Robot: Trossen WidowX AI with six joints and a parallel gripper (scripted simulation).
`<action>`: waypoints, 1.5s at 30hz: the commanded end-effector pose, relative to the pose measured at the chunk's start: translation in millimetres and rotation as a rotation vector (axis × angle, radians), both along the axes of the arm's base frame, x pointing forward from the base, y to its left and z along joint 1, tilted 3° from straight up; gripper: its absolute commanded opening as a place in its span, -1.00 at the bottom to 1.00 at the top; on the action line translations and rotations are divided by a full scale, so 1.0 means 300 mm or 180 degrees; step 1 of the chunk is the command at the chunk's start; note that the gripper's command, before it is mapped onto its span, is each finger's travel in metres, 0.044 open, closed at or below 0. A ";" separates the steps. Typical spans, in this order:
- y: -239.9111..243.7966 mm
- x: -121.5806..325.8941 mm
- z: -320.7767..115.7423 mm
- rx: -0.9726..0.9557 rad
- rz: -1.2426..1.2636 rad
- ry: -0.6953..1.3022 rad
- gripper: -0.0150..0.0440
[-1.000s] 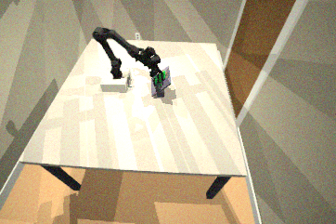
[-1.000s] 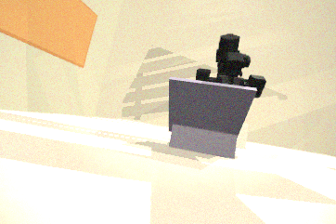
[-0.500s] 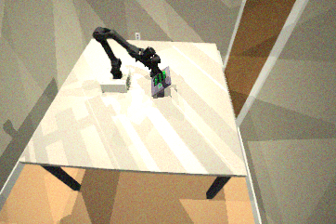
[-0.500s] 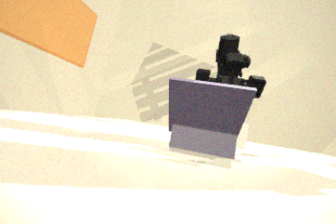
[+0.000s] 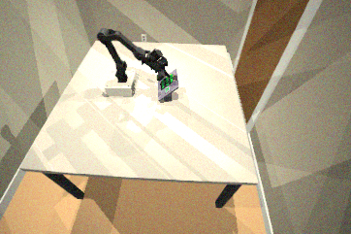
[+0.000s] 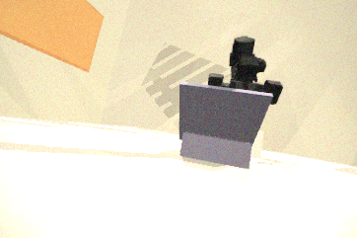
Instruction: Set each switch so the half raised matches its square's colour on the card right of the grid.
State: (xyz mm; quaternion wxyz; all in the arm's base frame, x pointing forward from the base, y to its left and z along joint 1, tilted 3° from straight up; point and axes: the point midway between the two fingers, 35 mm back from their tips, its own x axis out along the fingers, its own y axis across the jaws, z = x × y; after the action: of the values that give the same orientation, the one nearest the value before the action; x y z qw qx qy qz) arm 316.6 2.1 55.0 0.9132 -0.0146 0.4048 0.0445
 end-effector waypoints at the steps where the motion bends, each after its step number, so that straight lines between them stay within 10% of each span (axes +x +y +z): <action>1: -0.002 -0.002 -0.006 -0.0002 -0.0019 0.0013 -0.49; 45: -0.015 -0.130 0.150 -0.0010 -0.0018 0.0103 -0.49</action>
State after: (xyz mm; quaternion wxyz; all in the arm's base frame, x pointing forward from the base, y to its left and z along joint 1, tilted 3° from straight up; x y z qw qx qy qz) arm 283.7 -2.7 94.2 0.9082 -0.0135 0.4166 0.0387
